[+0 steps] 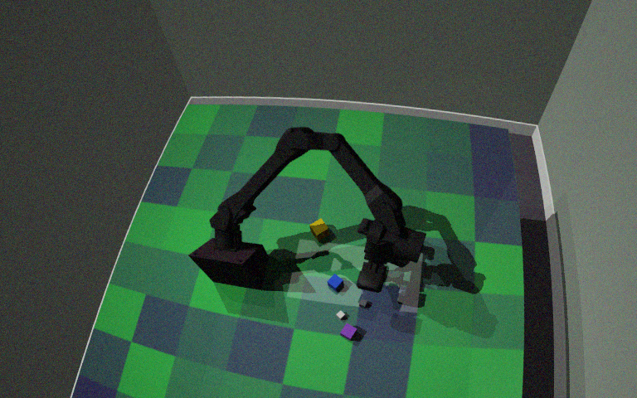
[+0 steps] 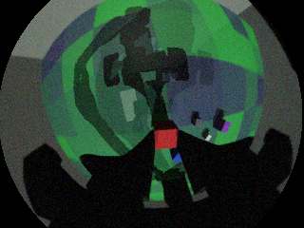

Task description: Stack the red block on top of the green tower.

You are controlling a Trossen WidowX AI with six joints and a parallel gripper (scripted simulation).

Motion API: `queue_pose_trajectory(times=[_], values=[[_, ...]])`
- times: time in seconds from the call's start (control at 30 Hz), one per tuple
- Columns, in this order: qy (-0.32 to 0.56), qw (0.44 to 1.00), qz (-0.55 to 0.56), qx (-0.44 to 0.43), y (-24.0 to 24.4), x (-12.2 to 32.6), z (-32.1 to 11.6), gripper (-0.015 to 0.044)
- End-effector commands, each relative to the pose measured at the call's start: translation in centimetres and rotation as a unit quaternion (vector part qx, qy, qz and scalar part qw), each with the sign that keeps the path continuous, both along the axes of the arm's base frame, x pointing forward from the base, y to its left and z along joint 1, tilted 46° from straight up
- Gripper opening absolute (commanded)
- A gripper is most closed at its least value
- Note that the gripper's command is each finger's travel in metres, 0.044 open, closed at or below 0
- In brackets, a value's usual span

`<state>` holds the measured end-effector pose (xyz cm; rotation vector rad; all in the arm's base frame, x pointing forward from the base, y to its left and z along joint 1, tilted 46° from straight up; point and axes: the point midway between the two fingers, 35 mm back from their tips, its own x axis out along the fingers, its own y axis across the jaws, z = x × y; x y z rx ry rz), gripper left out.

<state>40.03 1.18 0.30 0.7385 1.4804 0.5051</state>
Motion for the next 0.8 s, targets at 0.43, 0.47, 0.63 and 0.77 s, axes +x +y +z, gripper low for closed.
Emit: queue_pose_trajectory(times=[0.43,0.47,0.63,0.77], values=[[0.004,1.000,-0.001,0.003,0.24,-0.04,-0.28,0.0000],[0.004,1.000,-0.001,0.003,0.25,-0.04,-0.29,0.0000],[0.004,1.000,-0.001,0.003,0.30,-0.03,-0.33,0.0000],[0.004,1.000,-0.001,0.003,0.32,-0.03,-0.36,0.0000]])
